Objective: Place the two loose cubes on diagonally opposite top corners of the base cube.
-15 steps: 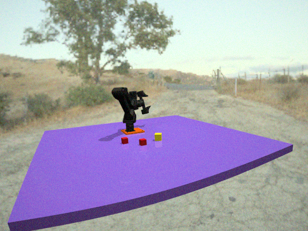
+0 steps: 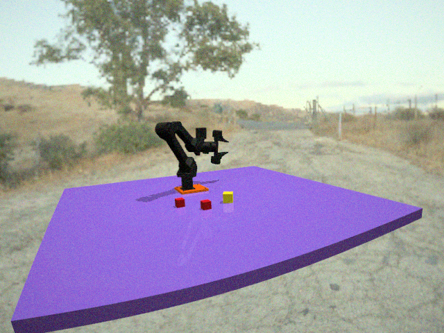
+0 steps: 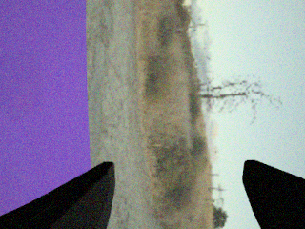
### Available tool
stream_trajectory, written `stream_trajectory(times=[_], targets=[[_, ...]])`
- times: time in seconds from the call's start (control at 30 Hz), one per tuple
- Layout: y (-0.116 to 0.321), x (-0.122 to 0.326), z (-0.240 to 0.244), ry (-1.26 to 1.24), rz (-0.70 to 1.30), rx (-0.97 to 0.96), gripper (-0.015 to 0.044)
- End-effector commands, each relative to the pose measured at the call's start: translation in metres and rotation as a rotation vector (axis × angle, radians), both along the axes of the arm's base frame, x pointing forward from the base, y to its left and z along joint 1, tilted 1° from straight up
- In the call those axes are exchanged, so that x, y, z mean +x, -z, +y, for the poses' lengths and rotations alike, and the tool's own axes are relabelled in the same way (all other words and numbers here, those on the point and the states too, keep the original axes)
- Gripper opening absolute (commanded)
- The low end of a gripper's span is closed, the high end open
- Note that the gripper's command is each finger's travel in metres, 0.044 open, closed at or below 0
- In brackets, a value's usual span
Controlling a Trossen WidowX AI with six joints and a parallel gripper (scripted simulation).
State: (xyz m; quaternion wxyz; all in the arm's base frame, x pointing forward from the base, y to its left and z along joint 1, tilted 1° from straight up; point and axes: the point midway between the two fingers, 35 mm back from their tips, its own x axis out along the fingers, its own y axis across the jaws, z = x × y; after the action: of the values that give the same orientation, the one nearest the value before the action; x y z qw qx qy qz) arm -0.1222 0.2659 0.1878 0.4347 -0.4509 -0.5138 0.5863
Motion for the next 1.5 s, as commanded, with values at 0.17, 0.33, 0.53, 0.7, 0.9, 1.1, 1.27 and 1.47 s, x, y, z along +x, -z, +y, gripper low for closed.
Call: stream_trajectory(times=[0.17, 0.33, 0.53, 0.7, 0.9, 1.1, 1.27, 1.47], targets=[[0.003, 0.057, 0.043, 0.262, 0.252, -0.177, 0.0265], [0.007, 0.095, 0.058, 0.42, 0.404, -0.25, 0.0265], [0.011, 0.144, 0.069, 0.623, 0.602, -0.311, 0.0265], [0.015, 0.187, 0.07, 0.8, 0.78, -0.338, 0.0265], [0.02, 0.239, 0.063, 1.022, 1.005, -0.339, 0.0265], [0.025, 0.29, 0.045, 1.247, 1.242, -0.302, 0.0265], [0.029, 0.329, 0.023, 1.436, 1.444, -0.242, 0.0265], [0.033, 0.371, -0.01, 1.66, 1.693, -0.126, 0.0265]])
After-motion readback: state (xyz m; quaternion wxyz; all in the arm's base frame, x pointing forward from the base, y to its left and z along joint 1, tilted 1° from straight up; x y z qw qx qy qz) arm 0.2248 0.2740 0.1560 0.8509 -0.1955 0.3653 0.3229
